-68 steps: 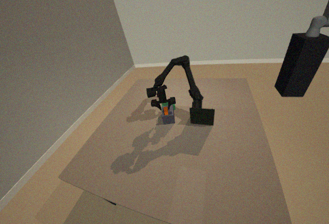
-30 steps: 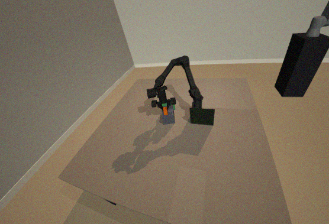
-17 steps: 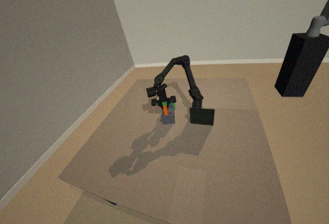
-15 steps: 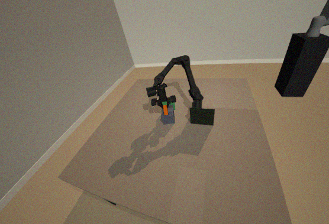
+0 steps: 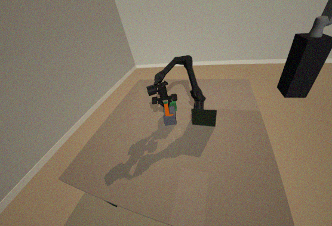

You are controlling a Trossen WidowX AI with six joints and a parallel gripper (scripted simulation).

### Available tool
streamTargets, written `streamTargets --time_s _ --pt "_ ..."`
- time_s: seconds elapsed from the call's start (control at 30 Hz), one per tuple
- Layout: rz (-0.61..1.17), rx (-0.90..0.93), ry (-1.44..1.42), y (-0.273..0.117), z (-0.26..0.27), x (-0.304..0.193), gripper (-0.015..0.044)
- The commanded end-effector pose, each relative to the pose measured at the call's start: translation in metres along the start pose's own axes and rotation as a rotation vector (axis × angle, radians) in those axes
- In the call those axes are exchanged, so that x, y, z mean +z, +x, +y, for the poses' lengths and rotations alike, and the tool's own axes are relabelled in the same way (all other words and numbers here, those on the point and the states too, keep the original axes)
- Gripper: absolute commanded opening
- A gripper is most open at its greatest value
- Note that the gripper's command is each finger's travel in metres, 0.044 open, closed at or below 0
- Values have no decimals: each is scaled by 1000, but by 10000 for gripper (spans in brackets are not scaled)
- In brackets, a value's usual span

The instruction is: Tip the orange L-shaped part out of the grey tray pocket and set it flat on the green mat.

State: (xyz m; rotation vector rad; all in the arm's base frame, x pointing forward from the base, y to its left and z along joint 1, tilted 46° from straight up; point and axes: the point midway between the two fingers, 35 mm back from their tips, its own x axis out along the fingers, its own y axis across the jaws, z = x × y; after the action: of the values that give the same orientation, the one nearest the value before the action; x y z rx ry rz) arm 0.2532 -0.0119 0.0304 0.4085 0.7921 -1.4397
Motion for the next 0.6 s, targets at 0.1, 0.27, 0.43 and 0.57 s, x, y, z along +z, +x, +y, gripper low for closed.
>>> streamTargets --time_s 0.1,0.27,0.43,0.57 --pt "12 5 8 -13 2 0 0" --pt "12 4 8 -21 1 0 0" --pt "12 4 8 -29 1 0 0" --pt "13 4 7 -35 1 0 0"
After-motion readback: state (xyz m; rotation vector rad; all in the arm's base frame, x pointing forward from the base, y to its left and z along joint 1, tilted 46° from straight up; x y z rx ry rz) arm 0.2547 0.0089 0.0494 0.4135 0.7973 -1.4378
